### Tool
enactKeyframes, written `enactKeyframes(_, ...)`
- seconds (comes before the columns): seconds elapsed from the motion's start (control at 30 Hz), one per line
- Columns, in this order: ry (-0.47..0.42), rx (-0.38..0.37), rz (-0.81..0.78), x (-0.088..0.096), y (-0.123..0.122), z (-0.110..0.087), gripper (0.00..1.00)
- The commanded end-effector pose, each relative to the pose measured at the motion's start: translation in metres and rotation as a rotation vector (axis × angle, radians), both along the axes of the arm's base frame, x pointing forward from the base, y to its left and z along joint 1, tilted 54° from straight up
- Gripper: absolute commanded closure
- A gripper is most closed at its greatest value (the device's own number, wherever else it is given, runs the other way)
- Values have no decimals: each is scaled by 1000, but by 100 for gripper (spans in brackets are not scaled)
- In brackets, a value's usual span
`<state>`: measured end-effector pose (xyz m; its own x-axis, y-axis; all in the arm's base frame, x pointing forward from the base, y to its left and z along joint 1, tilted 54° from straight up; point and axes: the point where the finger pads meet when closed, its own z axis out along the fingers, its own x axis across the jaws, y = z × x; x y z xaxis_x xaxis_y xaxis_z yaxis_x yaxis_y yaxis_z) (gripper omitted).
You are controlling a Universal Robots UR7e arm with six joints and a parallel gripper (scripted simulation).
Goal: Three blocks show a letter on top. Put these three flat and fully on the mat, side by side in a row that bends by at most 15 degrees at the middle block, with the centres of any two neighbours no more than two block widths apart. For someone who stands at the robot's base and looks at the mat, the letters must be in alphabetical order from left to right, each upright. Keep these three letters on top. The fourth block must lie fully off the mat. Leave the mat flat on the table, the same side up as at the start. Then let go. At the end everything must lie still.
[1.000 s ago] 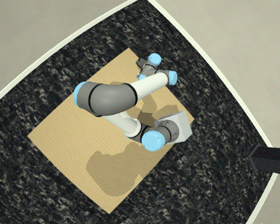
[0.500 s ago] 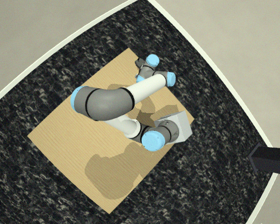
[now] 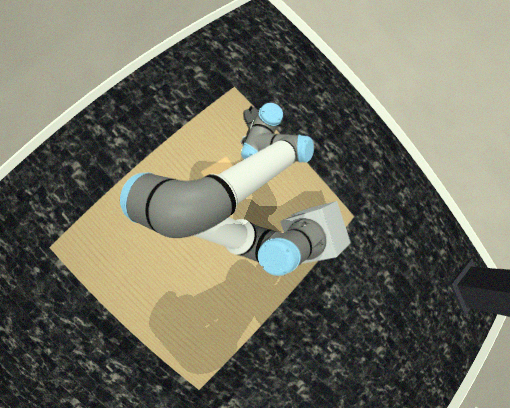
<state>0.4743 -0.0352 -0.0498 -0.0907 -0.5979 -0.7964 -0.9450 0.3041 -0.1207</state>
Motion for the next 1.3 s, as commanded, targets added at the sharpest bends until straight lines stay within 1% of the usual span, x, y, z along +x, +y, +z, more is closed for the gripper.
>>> enactKeyframes(0.0,103,45,-81,-3,8,9,51)
enactKeyframes(0.17,177,75,-140,-6,14,16,51)
enactKeyframes(0.23,177,75,-140,-6,14,16,51)
enactKeyframes(0.3,231,98,-183,-8,18,20,51)
enactKeyframes(0.73,419,178,-333,-17,33,35,51)
enactKeyframes(0.8,419,178,-333,-17,33,35,51)
enactKeyframes(0.87,473,201,-376,-20,38,39,51)
enactKeyframes(1.27,646,274,-514,-32,53,52,51)
